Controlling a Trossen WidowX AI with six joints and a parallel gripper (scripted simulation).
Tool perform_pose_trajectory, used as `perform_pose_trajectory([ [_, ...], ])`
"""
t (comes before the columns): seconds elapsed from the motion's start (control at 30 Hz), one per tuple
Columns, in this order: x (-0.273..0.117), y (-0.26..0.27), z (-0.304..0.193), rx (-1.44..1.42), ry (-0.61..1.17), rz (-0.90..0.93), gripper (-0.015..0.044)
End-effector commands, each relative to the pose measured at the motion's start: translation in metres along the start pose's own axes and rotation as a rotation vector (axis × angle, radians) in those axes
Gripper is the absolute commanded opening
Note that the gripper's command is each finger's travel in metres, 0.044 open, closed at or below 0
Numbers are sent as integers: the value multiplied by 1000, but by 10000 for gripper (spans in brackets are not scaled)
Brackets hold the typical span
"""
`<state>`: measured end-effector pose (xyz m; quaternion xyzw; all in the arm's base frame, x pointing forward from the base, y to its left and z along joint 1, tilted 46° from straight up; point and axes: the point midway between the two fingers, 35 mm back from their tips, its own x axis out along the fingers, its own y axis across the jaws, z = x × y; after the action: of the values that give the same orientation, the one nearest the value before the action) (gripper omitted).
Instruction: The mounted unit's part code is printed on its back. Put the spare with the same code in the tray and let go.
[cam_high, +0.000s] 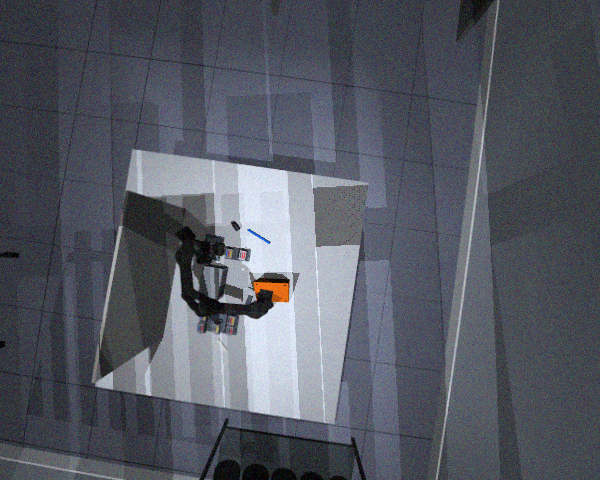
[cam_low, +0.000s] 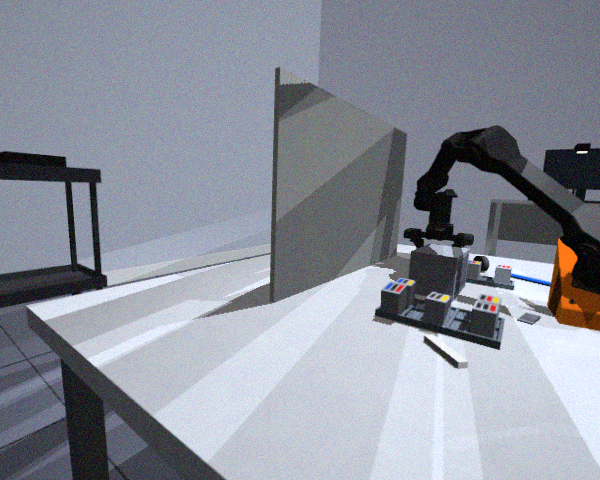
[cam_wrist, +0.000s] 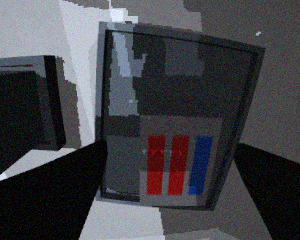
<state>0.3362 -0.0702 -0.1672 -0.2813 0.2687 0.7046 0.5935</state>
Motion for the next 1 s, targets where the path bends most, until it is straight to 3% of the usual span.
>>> perform_pose_trajectory([
  [0.0, -3, 0, 0, 0, 0, 0, 440],
  [0.27, -105, 1, -1, 7, 1, 0, 440],
  [0.97, -105, 0, -4, 13, 9, -21, 440],
])
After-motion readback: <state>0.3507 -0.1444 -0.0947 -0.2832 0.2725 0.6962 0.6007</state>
